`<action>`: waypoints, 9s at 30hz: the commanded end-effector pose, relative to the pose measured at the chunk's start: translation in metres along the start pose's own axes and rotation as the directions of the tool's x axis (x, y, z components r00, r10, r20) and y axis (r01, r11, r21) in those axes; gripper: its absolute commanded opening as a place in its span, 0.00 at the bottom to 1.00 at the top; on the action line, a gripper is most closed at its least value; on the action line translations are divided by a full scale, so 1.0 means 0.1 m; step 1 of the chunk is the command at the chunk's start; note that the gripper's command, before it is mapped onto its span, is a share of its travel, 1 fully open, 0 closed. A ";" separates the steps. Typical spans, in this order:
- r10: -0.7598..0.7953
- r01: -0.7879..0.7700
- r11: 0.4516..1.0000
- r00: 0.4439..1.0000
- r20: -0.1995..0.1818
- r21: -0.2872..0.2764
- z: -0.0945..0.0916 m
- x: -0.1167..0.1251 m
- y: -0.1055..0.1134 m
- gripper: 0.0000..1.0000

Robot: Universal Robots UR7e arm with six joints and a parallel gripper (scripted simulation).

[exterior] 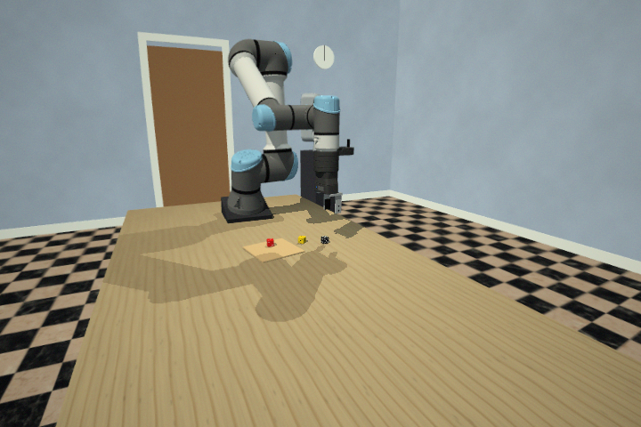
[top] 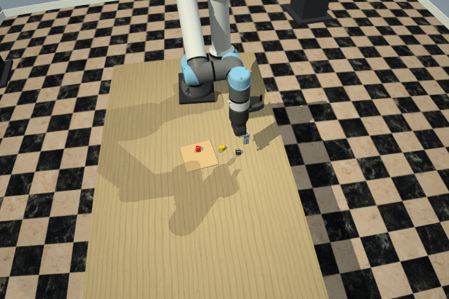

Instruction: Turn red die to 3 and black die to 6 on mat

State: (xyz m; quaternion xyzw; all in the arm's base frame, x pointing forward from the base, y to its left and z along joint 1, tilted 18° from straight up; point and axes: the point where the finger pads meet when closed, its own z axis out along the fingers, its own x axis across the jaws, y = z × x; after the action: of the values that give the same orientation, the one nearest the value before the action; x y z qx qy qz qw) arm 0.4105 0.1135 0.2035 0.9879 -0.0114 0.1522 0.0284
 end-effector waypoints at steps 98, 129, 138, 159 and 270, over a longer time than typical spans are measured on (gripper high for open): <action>0.980 -0.980 -0.201 -0.201 -0.002 0.000 0.25 -0.09 0.22 0.70; 0.980 -0.980 -0.201 -0.201 -0.002 0.000 0.25 -0.09 0.22 0.70; 0.980 -0.980 -0.201 -0.201 -0.002 0.000 0.27 -0.09 0.22 0.70; 0.980 -0.980 -0.201 -0.201 -0.002 0.000 0.49 -0.09 0.22 0.70; 0.980 -0.980 -0.201 -0.201 -0.002 0.000 0.77 -0.11 0.22 0.70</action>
State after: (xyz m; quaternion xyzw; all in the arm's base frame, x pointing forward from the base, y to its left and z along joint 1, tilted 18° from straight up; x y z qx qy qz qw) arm 0.4238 0.0879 0.1283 0.6156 -0.7727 0.1191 -0.0990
